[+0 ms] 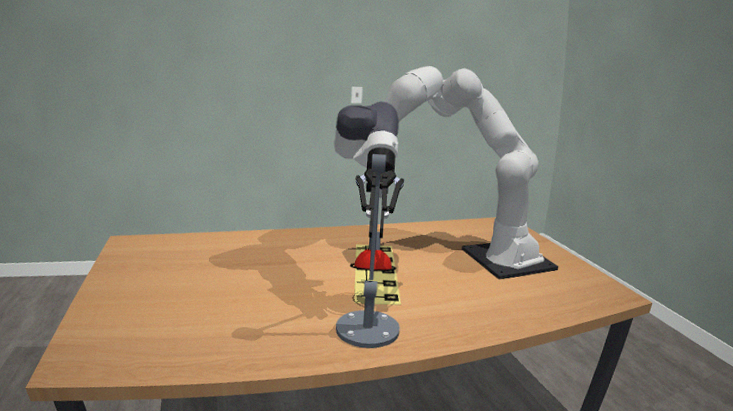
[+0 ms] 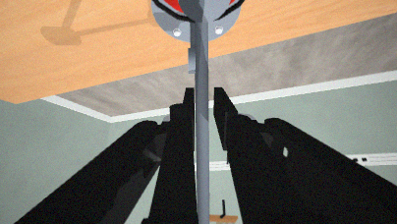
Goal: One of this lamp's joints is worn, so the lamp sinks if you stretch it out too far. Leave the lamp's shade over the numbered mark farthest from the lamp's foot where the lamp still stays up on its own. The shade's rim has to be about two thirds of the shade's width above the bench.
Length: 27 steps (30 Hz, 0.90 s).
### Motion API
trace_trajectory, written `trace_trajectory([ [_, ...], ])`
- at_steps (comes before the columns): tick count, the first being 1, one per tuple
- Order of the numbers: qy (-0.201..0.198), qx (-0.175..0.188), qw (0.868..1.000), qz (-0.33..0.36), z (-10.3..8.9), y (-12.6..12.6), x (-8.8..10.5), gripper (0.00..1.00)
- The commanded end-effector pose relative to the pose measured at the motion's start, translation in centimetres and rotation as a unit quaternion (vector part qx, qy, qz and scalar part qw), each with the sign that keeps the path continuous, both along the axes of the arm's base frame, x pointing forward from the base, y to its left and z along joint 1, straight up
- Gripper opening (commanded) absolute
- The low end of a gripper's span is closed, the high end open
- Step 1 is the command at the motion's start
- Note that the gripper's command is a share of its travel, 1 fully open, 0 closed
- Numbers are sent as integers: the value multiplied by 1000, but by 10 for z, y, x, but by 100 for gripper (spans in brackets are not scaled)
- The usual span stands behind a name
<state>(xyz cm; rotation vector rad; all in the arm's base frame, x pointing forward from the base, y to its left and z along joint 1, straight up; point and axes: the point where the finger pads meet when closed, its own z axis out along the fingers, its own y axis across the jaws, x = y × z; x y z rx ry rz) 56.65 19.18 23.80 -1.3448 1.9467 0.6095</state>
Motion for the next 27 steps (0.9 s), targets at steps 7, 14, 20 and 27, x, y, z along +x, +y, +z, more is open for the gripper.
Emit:
trace_trajectory([
  [7, 0, 0, 1000, 0, 1, 0, 0, 10],
  [14, 0, 0, 1000, 0, 0, 0, 0, 10],
  [20, 0, 0, 1000, 0, -1, -2, 0, 10],
  [27, -1, 0, 1000, 5, -10, -15, -2, 10],
])
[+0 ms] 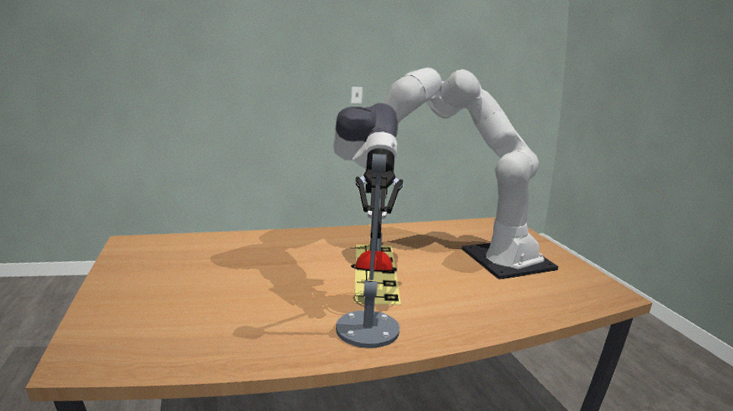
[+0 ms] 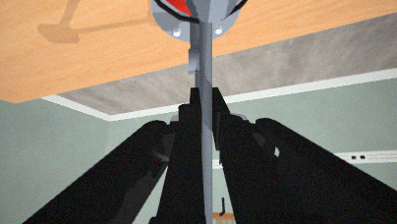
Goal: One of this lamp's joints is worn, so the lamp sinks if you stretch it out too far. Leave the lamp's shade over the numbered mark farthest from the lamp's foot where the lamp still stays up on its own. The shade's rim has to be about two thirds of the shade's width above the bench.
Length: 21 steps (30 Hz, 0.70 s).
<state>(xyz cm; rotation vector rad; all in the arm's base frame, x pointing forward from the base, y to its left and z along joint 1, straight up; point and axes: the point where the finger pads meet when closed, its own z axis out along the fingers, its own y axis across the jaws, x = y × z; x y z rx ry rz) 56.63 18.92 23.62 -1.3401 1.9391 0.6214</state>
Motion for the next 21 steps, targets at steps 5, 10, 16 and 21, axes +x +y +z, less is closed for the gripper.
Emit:
trace_trajectory([
  [5, -1, -6, 1000, 7, -14, -21, -3, 10],
  [10, -1, -7, 1000, 9, -18, -26, -4, 10],
  [16, -1, -7, 1000, 18, -27, -36, -4, 10],
  [21, -1, -7, 1000, 25, -35, -44, -5, 10],
])
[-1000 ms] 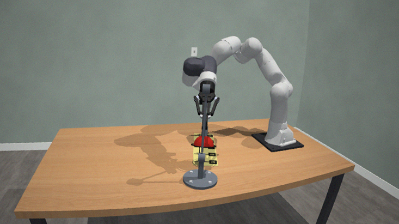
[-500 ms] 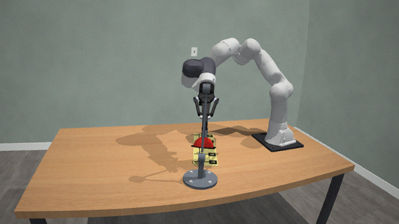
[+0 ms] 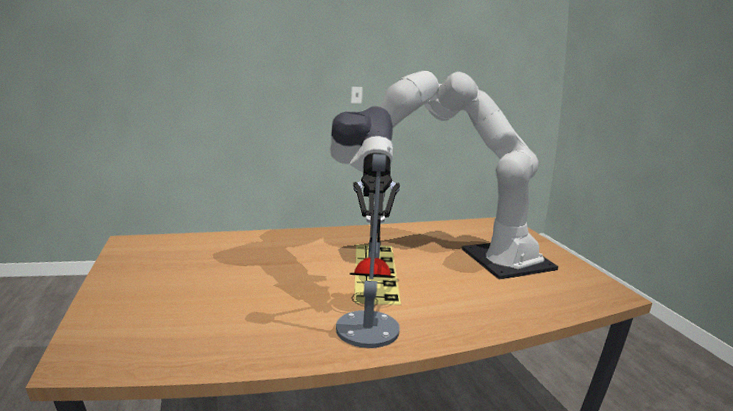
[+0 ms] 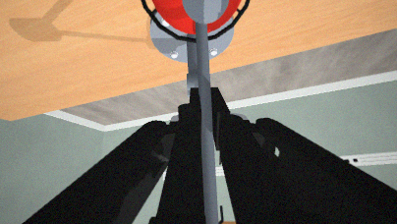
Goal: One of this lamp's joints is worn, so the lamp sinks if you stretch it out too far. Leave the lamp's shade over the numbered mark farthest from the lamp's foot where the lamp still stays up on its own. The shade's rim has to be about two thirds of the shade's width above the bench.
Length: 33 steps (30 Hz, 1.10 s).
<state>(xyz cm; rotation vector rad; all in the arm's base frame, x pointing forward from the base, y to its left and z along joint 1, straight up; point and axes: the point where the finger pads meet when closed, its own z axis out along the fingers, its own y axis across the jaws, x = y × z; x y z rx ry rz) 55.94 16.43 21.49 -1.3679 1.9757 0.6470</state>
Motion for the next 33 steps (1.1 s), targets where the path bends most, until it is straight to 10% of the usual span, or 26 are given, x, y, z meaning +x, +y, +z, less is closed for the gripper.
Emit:
trace_trajectory([
  [1, -24, 4, 1000, 18, -15, -21, 2, 10],
  [33, -23, 4, 999, 21, -23, -31, 4, 10],
])
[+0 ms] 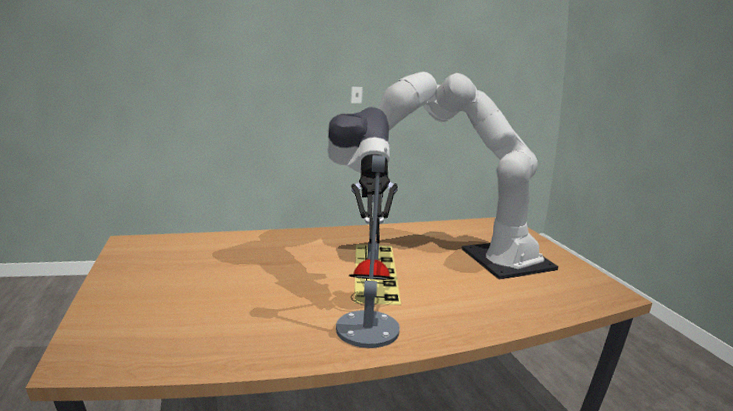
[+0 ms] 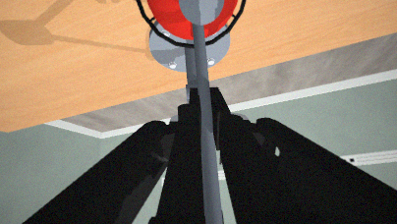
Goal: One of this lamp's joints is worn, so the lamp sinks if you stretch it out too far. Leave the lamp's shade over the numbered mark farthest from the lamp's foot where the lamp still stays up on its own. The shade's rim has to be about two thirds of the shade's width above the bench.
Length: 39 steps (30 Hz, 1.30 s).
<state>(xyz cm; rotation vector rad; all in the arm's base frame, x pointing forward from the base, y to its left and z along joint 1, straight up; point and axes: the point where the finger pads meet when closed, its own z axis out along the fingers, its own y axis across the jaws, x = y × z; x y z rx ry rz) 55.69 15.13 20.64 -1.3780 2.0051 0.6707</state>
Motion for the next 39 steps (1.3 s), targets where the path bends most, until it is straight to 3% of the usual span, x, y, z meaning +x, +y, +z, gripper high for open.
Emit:
trace_trajectory([
  [1, -41, 9, 999, 18, -15, -18, 6, 10],
  [39, -41, 9, 999, 18, -14, -15, 7, 10],
])
